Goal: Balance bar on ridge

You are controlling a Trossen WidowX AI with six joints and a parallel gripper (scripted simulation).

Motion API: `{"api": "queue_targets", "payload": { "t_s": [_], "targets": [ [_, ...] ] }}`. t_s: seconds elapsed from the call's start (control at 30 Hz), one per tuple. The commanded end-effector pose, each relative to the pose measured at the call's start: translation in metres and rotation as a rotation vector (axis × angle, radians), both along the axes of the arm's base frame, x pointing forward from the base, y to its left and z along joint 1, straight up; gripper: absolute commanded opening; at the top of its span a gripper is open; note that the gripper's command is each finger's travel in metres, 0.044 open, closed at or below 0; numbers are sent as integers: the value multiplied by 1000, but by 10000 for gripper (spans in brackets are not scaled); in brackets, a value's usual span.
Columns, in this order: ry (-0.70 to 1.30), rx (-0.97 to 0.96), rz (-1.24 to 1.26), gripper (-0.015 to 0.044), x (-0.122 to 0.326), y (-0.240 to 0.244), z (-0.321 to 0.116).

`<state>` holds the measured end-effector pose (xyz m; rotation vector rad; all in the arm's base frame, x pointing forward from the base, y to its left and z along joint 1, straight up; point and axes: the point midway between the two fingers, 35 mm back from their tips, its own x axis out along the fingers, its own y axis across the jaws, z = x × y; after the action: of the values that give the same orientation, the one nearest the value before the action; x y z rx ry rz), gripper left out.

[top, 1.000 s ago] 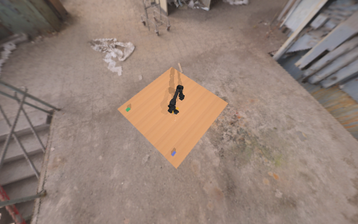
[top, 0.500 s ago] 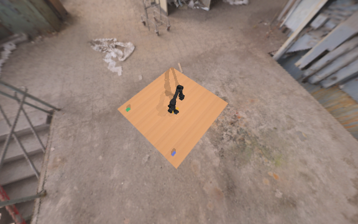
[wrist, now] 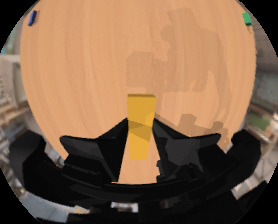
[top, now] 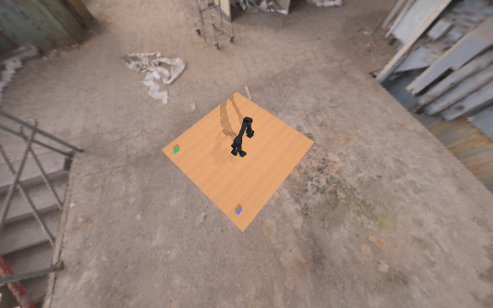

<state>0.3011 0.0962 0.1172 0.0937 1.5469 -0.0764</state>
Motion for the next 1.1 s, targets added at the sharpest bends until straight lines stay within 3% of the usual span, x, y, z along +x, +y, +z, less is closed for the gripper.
{"api": "queue_targets", "payload": {
  "t_s": [0.0, 1.07],
  "targets": [
    [-2, -2, 0, 0, 1, 0, -1],
    [-2, -2, 0, 0, 0, 0, -3]
  ]
}}
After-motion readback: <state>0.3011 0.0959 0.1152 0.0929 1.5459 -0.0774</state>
